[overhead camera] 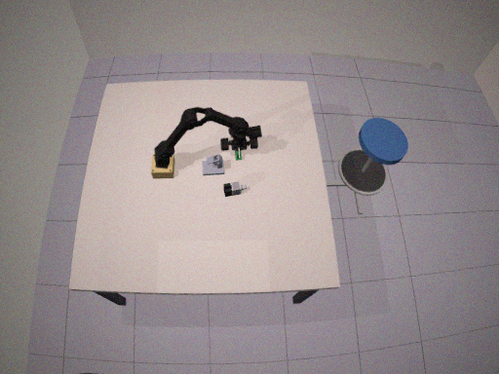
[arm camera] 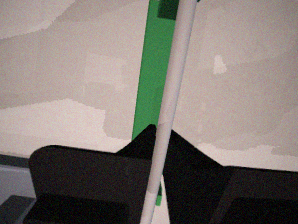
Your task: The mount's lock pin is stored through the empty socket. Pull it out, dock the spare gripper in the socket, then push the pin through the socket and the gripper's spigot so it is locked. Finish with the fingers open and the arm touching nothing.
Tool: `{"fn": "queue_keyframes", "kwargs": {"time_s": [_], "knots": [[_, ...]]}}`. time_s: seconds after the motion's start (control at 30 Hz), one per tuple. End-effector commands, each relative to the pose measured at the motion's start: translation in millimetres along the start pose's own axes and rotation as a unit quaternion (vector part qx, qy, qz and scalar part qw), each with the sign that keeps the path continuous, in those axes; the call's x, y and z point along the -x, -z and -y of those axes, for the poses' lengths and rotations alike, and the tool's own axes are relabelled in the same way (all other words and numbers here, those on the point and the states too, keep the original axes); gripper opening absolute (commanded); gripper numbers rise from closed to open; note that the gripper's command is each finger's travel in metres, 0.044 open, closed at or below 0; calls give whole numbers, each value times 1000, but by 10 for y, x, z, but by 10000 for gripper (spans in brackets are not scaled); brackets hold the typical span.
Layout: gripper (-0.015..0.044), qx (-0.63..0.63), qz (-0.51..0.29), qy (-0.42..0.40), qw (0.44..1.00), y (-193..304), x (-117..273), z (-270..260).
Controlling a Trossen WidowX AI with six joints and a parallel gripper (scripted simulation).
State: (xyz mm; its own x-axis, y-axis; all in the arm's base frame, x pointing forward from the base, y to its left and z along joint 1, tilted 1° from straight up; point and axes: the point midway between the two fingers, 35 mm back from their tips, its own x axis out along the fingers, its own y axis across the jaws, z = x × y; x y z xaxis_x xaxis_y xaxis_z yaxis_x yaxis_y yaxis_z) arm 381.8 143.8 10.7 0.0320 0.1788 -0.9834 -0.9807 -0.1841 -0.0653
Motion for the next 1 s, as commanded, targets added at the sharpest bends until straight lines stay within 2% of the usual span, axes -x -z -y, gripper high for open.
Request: {"fn": "queue_keyframes", "kwargs": {"time_s": [0.0, 0.97], "knots": [[0, 1, 0, -4, 1000, 10, -52, -13], [0, 4, 0, -1, 1000, 13, -72, -16]]}}
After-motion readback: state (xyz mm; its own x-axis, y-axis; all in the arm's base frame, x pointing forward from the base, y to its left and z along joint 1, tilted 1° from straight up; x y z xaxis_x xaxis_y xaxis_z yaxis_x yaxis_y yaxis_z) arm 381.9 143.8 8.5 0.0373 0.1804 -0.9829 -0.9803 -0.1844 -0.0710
